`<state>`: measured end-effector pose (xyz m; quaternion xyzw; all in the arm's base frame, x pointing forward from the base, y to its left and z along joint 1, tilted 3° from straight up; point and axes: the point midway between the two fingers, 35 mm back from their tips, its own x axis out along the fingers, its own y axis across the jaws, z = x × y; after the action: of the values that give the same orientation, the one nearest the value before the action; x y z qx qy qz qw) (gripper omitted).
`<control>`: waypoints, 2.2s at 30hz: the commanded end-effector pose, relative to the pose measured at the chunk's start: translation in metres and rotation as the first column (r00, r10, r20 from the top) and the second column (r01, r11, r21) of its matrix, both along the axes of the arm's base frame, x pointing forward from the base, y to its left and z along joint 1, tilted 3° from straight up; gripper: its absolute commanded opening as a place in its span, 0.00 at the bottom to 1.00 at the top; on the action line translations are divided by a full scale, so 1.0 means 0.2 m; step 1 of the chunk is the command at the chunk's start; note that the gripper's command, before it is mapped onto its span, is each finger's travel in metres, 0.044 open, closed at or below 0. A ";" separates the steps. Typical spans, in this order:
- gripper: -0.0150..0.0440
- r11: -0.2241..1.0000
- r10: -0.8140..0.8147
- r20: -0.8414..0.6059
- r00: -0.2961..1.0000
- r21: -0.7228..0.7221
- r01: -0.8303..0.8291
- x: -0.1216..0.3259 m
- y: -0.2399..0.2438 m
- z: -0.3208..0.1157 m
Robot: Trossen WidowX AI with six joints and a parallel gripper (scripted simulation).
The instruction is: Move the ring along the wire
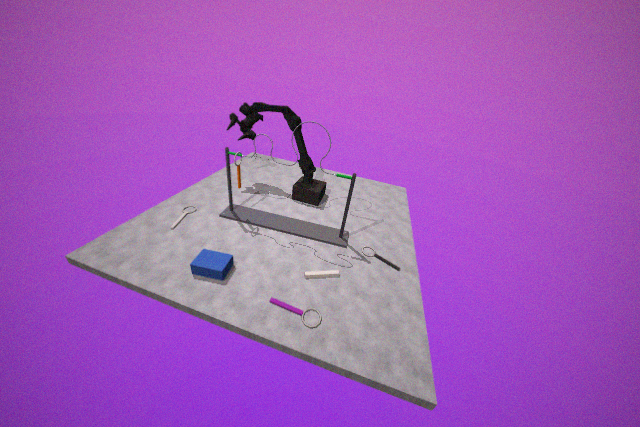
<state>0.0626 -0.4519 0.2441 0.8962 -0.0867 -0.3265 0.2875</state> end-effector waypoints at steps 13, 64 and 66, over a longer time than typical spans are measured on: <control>0.53 0.875 0.240 -0.125 0.963 -0.402 -0.271 0.28 -0.12 -0.41; 0.53 -0.552 0.236 -0.644 0.728 -0.705 -0.445 0.90 1.07 -1.05; 0.53 -0.552 0.236 -0.644 0.728 -0.705 -0.445 0.90 1.07 -1.05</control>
<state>0.2434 -0.2722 0.0329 0.2552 0.0443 -0.0632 0.9638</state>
